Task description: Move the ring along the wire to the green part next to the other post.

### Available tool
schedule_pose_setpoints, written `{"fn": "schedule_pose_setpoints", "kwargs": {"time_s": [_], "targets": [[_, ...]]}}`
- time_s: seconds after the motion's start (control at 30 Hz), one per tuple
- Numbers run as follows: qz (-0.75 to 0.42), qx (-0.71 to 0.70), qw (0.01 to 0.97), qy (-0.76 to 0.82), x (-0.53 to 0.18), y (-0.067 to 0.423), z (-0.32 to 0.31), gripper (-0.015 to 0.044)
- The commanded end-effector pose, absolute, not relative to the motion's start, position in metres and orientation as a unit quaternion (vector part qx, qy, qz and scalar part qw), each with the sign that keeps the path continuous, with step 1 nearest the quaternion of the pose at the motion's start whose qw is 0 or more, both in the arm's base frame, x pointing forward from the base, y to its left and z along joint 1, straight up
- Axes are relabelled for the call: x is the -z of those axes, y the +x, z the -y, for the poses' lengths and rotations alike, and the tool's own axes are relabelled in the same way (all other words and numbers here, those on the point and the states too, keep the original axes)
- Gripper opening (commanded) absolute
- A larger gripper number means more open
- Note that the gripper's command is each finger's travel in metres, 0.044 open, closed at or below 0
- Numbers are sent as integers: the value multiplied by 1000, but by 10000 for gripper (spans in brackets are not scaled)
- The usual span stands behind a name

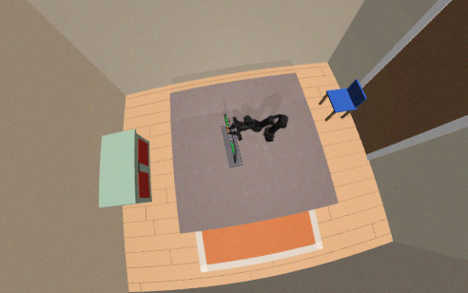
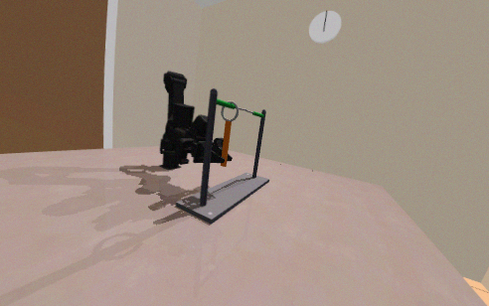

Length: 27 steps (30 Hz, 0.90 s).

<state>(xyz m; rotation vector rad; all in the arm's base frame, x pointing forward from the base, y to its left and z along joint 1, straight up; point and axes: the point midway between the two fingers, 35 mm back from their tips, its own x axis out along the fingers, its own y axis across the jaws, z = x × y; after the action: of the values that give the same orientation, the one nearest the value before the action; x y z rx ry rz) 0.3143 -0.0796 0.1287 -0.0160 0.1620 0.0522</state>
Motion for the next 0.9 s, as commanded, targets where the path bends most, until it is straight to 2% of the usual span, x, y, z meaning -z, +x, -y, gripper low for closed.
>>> {"fn": "schedule_pose_setpoints", "kwargs": {"time_s": [0.0,0.87], "targets": [[-80,-23,997,-7,-128,322,80,160],[-78,-23,997,-6,-122,339,77,160]]}}
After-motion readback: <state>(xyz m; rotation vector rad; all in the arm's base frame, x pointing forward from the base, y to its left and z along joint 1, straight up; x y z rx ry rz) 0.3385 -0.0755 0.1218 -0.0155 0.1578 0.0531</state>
